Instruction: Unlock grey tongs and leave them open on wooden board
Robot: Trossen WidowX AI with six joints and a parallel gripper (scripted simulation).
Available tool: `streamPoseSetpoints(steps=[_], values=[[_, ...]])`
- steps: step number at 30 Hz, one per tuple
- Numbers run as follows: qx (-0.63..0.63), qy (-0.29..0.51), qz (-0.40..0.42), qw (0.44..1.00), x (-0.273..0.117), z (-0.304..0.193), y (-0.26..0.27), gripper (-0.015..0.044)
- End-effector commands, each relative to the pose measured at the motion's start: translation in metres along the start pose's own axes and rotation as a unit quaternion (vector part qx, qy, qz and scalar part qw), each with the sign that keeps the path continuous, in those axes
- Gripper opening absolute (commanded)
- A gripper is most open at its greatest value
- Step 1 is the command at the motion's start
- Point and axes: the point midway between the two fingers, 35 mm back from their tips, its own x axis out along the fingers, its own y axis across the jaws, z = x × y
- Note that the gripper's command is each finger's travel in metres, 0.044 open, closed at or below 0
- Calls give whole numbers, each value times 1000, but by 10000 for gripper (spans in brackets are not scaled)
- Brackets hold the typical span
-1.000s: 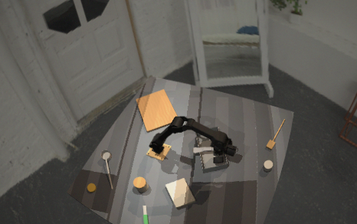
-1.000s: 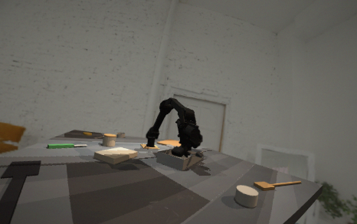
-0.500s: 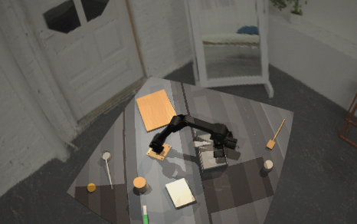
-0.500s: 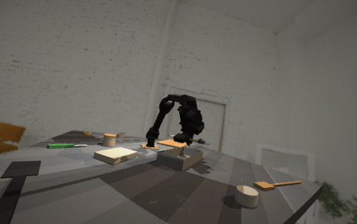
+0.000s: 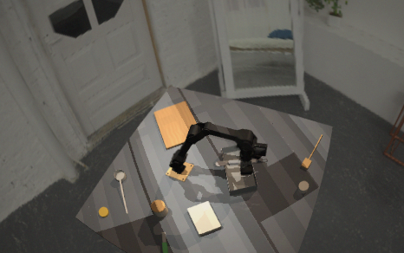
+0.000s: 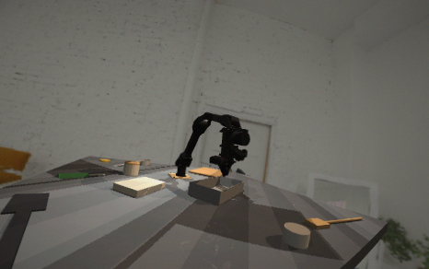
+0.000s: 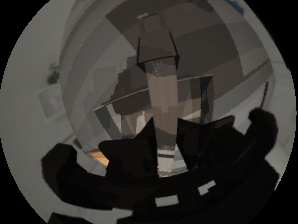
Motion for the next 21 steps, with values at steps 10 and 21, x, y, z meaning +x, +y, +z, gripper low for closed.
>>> streamPoseSetpoints(steps=[10,21], values=[[8,-14,-81,997,-6,-2,-2,-150],[-40,-13,-77,996,-4,4,34,-150]])
